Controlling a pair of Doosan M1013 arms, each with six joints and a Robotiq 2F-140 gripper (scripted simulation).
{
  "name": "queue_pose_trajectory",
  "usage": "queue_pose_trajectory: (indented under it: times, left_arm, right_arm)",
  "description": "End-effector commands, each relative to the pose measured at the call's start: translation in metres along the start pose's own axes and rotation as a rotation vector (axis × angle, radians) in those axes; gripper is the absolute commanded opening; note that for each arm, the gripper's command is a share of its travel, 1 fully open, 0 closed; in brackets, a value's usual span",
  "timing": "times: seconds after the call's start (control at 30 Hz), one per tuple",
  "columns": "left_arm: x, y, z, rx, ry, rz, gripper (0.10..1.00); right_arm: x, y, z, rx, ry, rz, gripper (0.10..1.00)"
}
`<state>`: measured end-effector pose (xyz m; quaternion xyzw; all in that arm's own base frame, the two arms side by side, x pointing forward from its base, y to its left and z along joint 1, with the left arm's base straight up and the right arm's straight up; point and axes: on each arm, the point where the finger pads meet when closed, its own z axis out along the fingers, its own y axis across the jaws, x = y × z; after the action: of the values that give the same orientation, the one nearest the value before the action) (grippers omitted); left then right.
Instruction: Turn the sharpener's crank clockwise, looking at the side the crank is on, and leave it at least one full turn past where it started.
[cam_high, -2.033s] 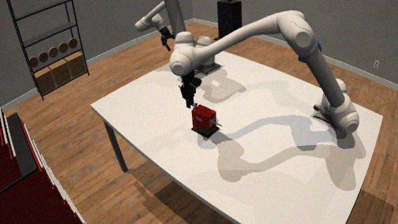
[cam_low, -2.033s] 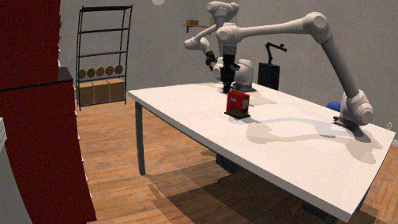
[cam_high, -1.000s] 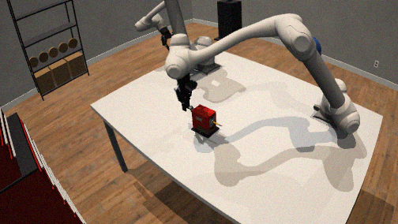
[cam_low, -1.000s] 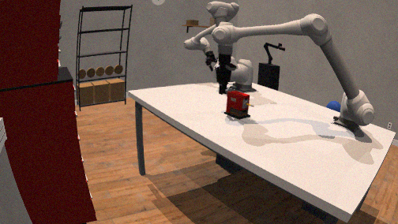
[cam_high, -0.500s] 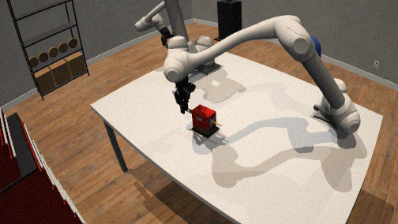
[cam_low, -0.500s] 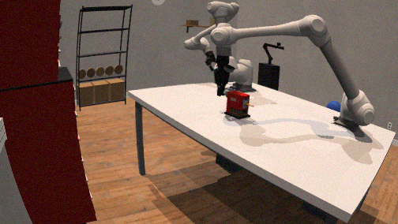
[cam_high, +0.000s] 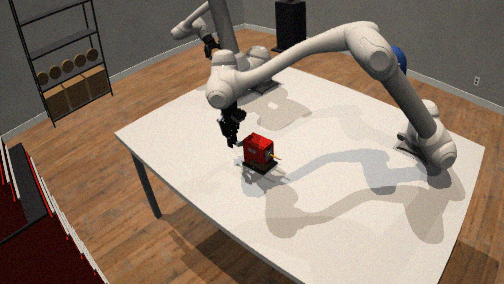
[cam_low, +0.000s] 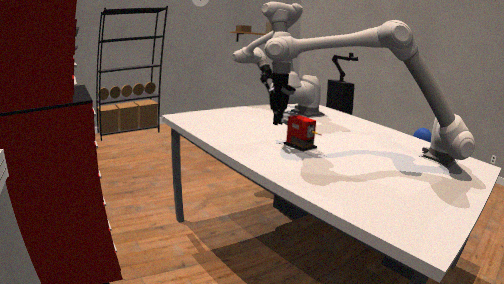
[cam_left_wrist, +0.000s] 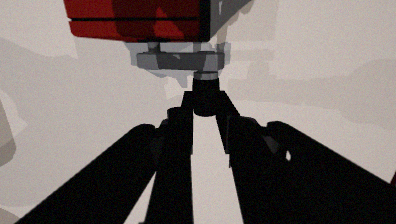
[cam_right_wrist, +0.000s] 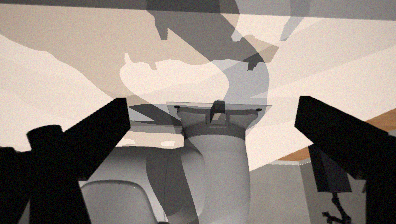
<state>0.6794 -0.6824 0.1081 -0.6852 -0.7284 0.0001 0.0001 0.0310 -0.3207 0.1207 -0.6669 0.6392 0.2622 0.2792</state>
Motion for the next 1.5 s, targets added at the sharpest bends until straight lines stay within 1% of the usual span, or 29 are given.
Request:
queue_pose_trajectory:
  times: [0.0,0.8,0.87,1.33,1.47]
  left_arm:
    - [0.000,0.002,0.002,-0.001,-0.001,0.000,0.099]
    - [0.000,0.002,0.031,-0.001,-0.001,0.000,0.099]
    - [0.000,0.002,0.031,-0.001,-0.001,0.000,0.099]
    - [0.000,-0.006,0.047,-0.001,-0.001,0.000,0.099]
    - [0.000,-0.008,0.049,-0.001,-0.001,0.000,0.099]
  right_arm:
    - [0.000,0.000,0.000,0.000,0.001,0.000,1.000]
    - [0.000,0.000,0.000,0.000,0.001,0.000,1.000]
    - [0.000,0.000,0.000,0.000,0.001,0.000,1.000]
    - [0.000,0.000,0.000,0.000,0.001,0.000,1.000]
    - [0.000,0.000,0.000,0.000,0.001,0.000,1.000]
